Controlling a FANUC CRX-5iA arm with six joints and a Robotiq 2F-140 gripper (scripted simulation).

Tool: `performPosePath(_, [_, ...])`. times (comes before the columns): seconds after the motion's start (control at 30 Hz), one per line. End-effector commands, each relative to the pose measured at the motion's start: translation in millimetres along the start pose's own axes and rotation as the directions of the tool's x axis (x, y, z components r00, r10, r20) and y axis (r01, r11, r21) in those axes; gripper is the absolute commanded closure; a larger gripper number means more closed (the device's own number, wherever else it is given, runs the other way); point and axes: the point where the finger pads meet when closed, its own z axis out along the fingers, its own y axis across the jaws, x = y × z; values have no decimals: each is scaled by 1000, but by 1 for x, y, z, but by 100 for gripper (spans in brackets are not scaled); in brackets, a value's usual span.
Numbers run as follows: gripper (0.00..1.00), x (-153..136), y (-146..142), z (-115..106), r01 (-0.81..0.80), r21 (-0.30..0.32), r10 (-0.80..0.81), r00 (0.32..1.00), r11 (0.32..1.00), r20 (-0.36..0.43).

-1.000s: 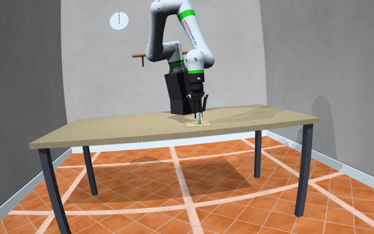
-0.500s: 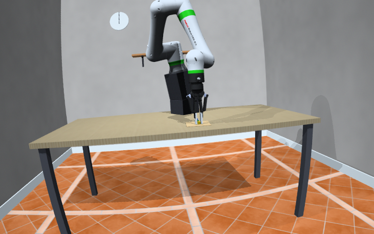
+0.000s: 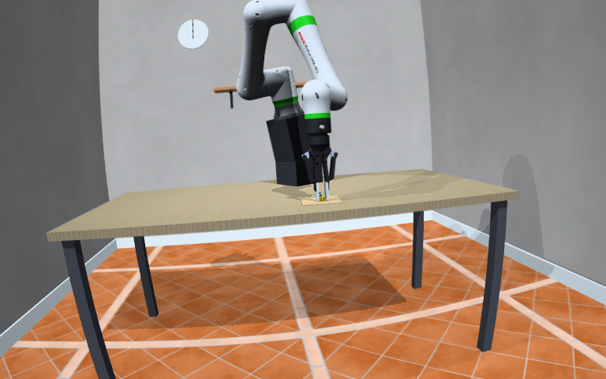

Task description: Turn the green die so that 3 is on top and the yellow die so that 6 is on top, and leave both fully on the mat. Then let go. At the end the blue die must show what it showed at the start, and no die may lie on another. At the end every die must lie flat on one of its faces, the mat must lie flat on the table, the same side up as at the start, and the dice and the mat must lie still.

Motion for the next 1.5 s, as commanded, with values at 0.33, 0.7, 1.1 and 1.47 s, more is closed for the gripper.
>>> performPosePath(0.33, [81, 0, 0, -38, 0, 0, 0, 1000, 1000, 0])
performPosePath(0.7, [81, 0, 0, -86, 0, 0, 0, 1000, 1000, 0])
performPosePath(1.1, [0, 0, 0, -89, 0, 0, 0, 1000, 1000, 0])
performPosePath(1.47, [0, 0, 0, -89, 0, 0, 0, 1000, 1000, 0])
